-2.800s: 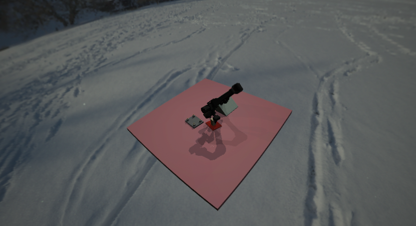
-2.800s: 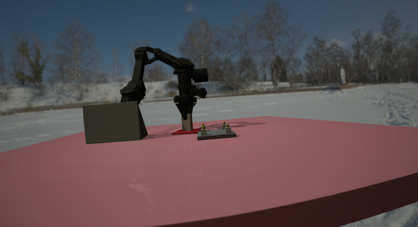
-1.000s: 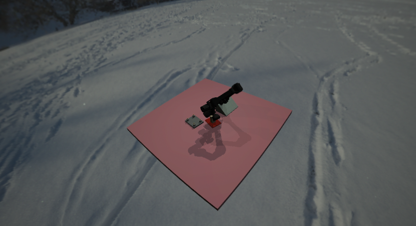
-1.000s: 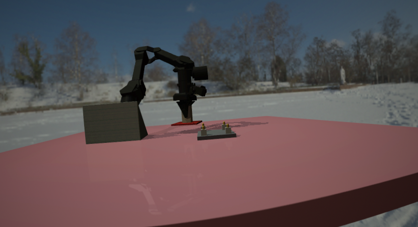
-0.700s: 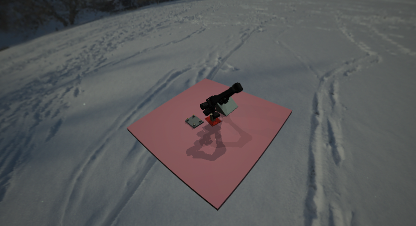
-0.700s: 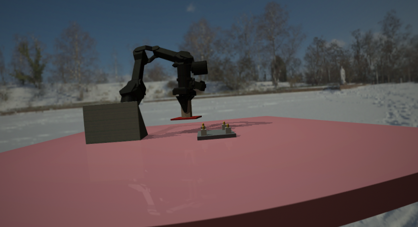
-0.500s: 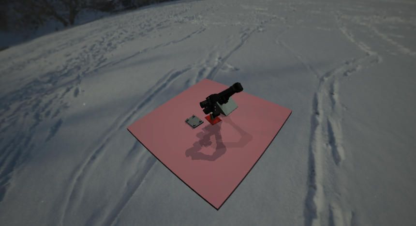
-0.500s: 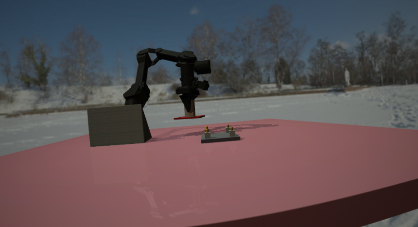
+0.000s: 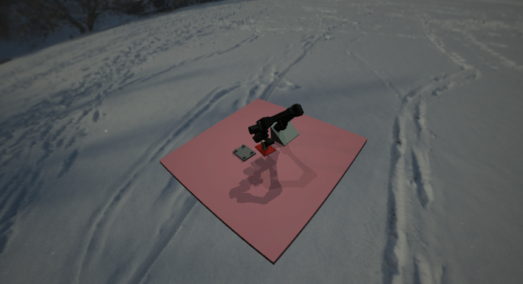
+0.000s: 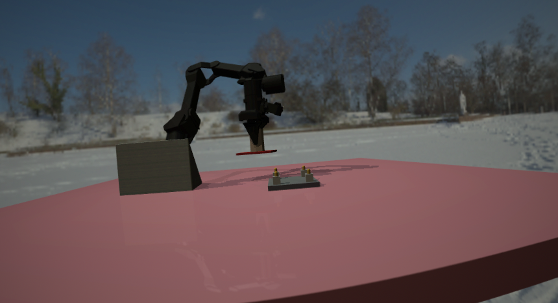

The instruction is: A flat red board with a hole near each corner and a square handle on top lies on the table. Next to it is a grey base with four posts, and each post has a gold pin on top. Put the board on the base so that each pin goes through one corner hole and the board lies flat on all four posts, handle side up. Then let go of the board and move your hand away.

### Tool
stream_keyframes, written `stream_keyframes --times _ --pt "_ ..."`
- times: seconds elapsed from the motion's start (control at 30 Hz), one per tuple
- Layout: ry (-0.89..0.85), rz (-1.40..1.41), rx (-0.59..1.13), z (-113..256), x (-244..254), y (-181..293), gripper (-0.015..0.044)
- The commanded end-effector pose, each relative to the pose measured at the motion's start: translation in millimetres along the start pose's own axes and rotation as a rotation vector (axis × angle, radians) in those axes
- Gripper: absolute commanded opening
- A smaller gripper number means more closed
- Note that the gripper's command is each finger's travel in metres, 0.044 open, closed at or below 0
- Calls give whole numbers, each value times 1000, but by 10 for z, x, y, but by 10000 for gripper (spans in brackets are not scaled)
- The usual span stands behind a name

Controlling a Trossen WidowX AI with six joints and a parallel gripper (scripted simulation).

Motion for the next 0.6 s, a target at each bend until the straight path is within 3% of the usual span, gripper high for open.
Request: stream_keyframes --times 0.0,0.57 --pt "10 9 -2 13 -76 -55 0" --pt "29 45 -14 58 -408 -277 0"
Point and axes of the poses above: the point midway between the two fingers, 35 mm back from their tips, its own z axis back along the fingers, its own x axis across the jaws, y = z × x, the point moved 1 cm from there along z, back along the fingers, and after that the axes turned 14 degrees about z, right-handed, at the moved point
